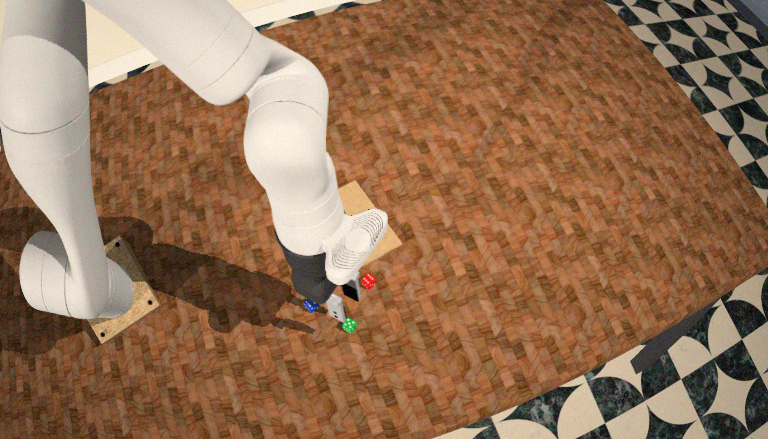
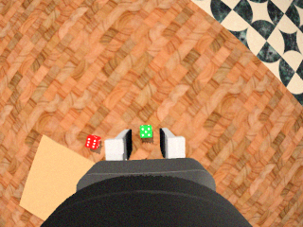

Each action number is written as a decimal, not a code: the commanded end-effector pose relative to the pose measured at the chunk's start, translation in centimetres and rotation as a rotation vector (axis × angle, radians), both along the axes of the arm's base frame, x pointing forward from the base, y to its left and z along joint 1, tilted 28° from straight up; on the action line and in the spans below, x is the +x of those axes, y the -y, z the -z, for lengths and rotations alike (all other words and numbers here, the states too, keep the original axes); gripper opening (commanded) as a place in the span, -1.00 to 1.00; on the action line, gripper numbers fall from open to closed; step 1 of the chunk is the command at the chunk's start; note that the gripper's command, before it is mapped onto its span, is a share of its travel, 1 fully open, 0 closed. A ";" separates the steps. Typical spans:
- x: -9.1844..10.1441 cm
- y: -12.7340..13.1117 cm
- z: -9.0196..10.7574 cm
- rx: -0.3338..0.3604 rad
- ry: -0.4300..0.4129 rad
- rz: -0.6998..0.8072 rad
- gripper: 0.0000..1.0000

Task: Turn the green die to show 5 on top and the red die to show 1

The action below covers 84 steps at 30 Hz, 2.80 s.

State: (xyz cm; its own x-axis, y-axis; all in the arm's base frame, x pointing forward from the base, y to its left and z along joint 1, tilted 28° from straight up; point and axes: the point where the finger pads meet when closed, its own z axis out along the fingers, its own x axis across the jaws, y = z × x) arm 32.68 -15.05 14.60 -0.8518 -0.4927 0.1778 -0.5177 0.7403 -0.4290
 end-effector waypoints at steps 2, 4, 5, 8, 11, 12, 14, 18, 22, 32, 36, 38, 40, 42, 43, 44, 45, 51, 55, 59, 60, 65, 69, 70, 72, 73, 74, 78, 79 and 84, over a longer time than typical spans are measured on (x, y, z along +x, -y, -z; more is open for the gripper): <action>0.0 0.0 0.0 0.000 0.001 -0.001 0.27; 0.0 0.0 0.0 0.000 0.001 -0.001 0.27; 0.0 0.0 0.0 0.000 0.001 -0.001 0.27; 0.0 0.0 0.0 0.000 0.001 -0.001 0.27; 0.0 0.0 0.0 0.000 0.001 0.000 0.27; 0.0 0.0 0.0 0.000 0.001 0.000 0.27; 0.0 0.0 0.1 0.000 0.000 0.000 0.27; 0.1 0.1 0.2 0.000 0.000 0.000 0.27; 0.1 0.2 0.5 0.000 0.000 0.001 0.27; 0.2 0.7 1.4 0.000 0.000 0.001 0.27; 0.2 1.0 1.9 0.000 0.000 0.001 0.27; 0.2 1.1 2.2 0.000 0.000 0.001 0.27; 0.3 1.3 2.5 0.000 0.000 0.001 0.27; 0.3 1.4 2.8 0.000 0.000 0.001 0.27; 0.3 1.5 2.9 0.000 0.000 0.001 0.27; 0.3 1.5 3.1 0.000 0.000 0.001 0.27; 0.3 1.6 3.2 0.000 0.000 0.001 0.27; 0.4 1.8 3.7 0.000 0.000 0.001 0.27; 0.4 2.0 4.1 0.000 0.000 0.001 0.27; 0.4 2.2 4.3 0.000 0.000 0.001 0.27; 0.4 2.2 4.4 0.000 0.000 0.001 0.27; 0.4 2.3 4.5 0.000 0.000 0.001 0.27; 0.4 2.3 4.6 0.000 0.000 0.001 0.27; 0.4 2.3 4.6 0.000 0.000 0.001 0.27; 0.4 2.3 4.6 0.000 0.000 0.001 0.27; 0.4 2.3 4.6 0.000 0.000 0.001 0.27; 0.4 2.3 4.6 0.000 0.000 0.001 0.27; 0.4 2.3 4.6 0.000 0.000 0.001 0.27; 0.4 2.3 4.6 0.000 0.000 0.001 0.27; 0.4 2.3 4.6 0.000 0.000 0.001 0.27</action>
State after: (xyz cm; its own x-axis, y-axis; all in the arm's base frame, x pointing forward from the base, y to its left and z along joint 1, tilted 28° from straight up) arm 33.08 -17.38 9.99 -0.8522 -0.4918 0.1787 -0.5174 0.7408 -0.4285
